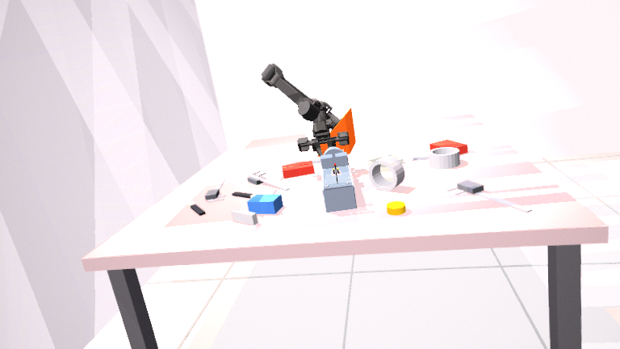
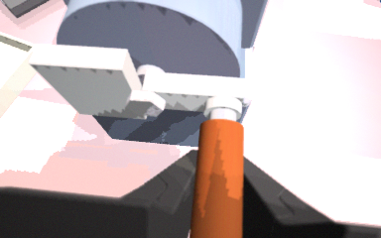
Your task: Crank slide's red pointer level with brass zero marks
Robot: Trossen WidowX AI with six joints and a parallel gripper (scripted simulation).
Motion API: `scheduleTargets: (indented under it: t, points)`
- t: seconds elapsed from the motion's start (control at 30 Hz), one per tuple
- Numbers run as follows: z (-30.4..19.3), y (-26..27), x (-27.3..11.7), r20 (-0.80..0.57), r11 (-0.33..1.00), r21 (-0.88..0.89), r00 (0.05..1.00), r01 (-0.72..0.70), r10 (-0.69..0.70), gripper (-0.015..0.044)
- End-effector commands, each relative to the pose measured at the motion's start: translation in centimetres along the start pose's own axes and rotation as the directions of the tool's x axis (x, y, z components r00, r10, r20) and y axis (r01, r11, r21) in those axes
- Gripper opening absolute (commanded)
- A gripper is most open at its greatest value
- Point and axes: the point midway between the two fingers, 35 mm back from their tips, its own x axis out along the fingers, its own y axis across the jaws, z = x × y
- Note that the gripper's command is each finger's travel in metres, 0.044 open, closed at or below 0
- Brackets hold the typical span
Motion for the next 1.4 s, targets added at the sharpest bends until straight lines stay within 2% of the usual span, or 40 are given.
scheduleTargets:
  t: [0.0,1.37]
  points:
    - [0.7,0.0,-0.7,0.010,1.000,0.000,1.000,0.002,-0.002,0.0000]
    - [2.1,3.4,-2.2,0.011,1.000,0.002,1.000,0.001,-0.001,0.0000]
